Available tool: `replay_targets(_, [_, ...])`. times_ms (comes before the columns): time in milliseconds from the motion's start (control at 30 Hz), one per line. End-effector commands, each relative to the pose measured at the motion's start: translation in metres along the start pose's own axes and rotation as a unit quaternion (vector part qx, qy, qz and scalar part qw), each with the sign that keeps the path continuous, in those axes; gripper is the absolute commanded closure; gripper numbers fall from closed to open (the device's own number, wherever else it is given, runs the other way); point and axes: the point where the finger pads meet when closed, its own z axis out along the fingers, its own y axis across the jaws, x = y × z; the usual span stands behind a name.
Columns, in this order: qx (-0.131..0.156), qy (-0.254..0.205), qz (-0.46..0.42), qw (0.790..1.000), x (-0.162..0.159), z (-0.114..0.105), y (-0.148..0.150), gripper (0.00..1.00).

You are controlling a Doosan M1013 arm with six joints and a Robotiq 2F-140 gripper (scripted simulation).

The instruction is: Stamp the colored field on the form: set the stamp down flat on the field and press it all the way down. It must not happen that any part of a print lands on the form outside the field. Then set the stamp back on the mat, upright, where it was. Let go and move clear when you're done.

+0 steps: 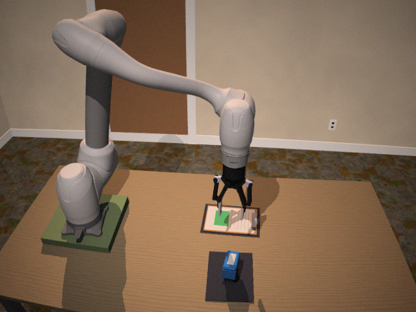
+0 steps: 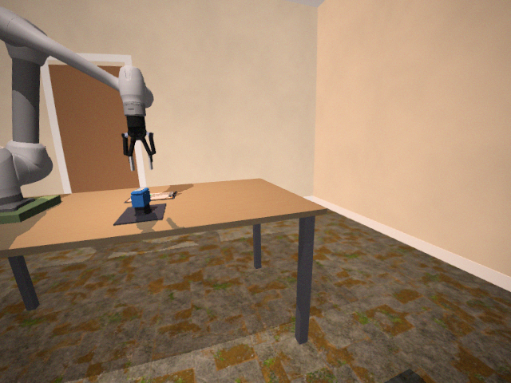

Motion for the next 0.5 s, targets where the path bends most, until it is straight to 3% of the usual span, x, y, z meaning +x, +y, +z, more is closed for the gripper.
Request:
replay_targets(0, [0.000, 0.002, -0.001, 1.000, -0.053, 0.009, 0.014, 0.48])
replay_targets(133, [0.000, 0.002, -0.001, 1.000, -0.102, 0.018, 0.025, 0.48])
replay_targets(467, [0.000, 0.002, -0.001, 1.000, -0.148, 0.026, 0.036, 0.48])
